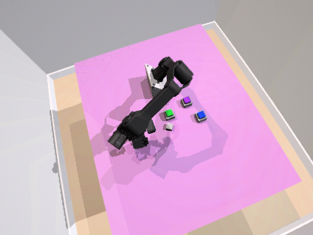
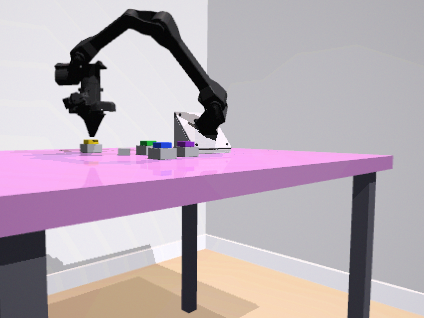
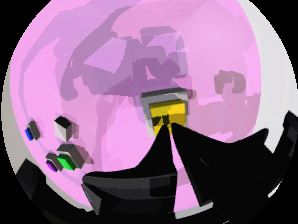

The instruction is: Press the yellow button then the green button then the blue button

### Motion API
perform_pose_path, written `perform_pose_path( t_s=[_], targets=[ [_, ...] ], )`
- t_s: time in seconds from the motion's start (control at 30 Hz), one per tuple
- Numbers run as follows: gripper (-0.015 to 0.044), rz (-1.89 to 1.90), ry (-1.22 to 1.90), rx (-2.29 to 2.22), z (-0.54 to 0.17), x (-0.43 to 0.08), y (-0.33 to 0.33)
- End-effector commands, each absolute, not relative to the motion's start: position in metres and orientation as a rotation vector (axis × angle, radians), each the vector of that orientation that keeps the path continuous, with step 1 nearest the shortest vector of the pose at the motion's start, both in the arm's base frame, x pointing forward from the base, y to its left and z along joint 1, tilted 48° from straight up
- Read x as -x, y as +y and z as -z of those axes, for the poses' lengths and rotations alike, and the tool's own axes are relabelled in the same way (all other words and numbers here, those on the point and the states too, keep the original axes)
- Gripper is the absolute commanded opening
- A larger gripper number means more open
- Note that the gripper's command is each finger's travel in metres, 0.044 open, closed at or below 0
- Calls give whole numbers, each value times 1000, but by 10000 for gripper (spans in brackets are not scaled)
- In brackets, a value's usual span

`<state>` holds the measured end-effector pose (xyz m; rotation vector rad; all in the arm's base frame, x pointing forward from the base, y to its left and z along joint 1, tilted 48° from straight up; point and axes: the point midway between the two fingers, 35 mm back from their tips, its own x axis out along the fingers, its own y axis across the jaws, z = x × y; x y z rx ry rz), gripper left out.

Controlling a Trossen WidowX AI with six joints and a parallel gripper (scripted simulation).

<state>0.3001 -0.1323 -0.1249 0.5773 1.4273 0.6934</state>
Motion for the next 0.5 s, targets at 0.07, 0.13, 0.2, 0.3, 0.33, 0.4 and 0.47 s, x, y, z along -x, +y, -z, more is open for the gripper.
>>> perform_pose_path(
  t_s=[0.07,0.13,0.2,0.3,0.33,0.4,0.47],
  targets=[
    [20,-684,1416,-567,114,-301,-146],
    [20,-683,1417,-566,108,-302,-154],
    [20,-681,1418,-565,88,-302,-175],
    [20,-681,1418,-565,72,-300,-192],
    [20,-681,1418,-565,72,-300,-192],
    [20,-681,1418,-565,72,-300,-192],
    [20,-681,1418,-565,70,-299,-191]
  ],
)
